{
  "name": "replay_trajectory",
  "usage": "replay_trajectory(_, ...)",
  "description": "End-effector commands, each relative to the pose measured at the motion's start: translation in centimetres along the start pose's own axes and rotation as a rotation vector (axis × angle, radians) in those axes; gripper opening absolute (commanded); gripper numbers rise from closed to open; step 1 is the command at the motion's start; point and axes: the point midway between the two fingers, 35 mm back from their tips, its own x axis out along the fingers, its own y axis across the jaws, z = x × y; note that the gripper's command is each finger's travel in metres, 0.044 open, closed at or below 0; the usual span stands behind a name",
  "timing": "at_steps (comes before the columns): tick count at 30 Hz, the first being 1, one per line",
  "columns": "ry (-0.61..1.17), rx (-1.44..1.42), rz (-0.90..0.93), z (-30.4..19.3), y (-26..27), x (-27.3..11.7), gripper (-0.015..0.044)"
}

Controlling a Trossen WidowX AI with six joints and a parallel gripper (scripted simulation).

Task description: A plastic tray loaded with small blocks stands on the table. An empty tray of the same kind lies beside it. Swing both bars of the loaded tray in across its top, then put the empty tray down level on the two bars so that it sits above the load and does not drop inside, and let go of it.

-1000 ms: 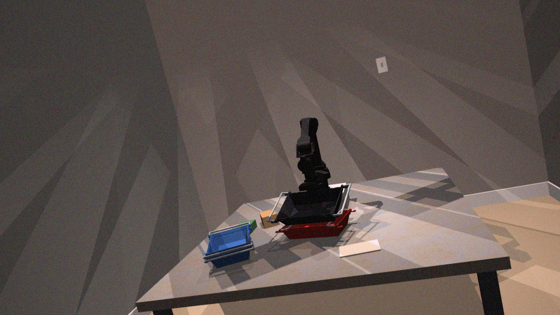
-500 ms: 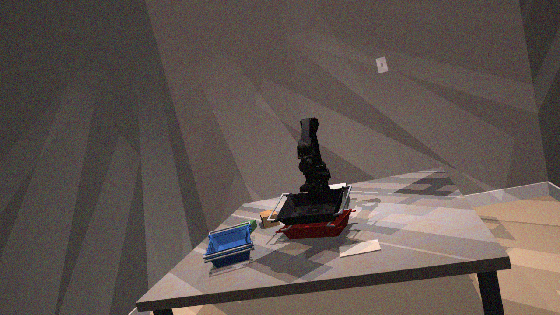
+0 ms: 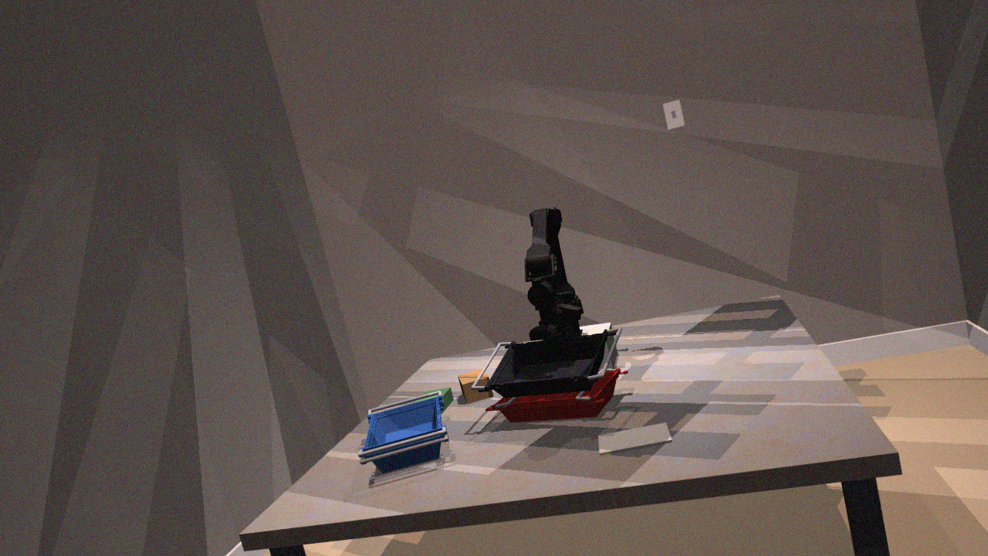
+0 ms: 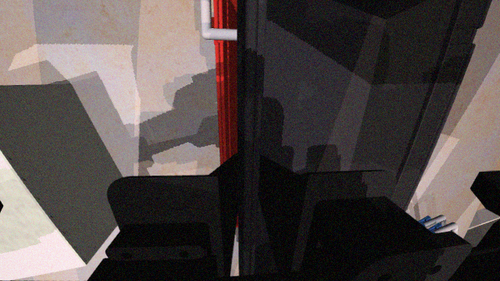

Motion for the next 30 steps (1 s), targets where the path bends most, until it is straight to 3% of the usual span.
replay_trajectory(1, -0.002, 0.001, 0.017, 0.0, 0.5, 0.7, 0.0000)
replay_trajectory(30, -0.002, 0.001, 0.018, 0.0, 1.1, 2.1, 0.0000)
